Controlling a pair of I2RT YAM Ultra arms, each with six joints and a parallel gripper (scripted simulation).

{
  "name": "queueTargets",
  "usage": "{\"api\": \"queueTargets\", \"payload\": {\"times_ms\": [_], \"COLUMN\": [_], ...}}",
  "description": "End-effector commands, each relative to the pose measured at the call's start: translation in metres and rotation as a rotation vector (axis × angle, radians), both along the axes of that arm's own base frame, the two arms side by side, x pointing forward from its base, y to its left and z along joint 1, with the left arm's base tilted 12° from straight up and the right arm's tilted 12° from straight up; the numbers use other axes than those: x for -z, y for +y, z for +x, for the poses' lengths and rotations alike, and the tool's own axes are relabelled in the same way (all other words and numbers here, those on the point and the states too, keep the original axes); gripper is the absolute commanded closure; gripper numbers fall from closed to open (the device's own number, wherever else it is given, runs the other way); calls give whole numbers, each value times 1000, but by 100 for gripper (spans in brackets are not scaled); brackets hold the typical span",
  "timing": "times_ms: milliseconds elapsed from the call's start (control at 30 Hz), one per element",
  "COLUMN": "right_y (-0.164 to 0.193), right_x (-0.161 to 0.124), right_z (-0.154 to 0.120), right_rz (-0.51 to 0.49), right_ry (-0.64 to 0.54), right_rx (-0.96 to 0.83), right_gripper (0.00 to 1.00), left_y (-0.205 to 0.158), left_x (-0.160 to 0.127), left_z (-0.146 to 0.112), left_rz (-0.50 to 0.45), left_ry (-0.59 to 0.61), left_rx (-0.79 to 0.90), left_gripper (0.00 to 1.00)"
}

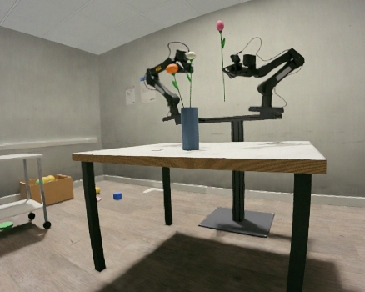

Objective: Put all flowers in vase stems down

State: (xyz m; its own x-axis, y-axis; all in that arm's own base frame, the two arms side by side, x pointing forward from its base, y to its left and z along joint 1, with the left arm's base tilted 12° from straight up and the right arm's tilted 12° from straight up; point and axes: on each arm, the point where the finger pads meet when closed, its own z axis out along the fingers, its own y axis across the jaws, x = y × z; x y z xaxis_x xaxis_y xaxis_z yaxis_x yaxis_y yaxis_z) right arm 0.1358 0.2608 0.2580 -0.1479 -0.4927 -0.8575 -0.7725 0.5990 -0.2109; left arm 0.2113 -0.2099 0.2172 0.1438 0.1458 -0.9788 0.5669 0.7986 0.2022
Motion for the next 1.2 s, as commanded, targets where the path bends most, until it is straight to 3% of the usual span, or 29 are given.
{"api": "queueTargets", "payload": {"times_ms": [0, 1167], "right_y": [-1, -1], "right_x": [-11, -11], "right_z": [-3, -3], "right_rz": [44, 44], "right_ry": [-9, -9], "right_rx": [-1, -1], "right_gripper": [30, 30], "left_y": [-10, -72], "left_x": [-23, -18], "left_z": [-1, -5], "left_rz": [-43, -32], "left_ry": [-38, -17], "left_rx": [18, 143], "left_gripper": [100, 100]}}
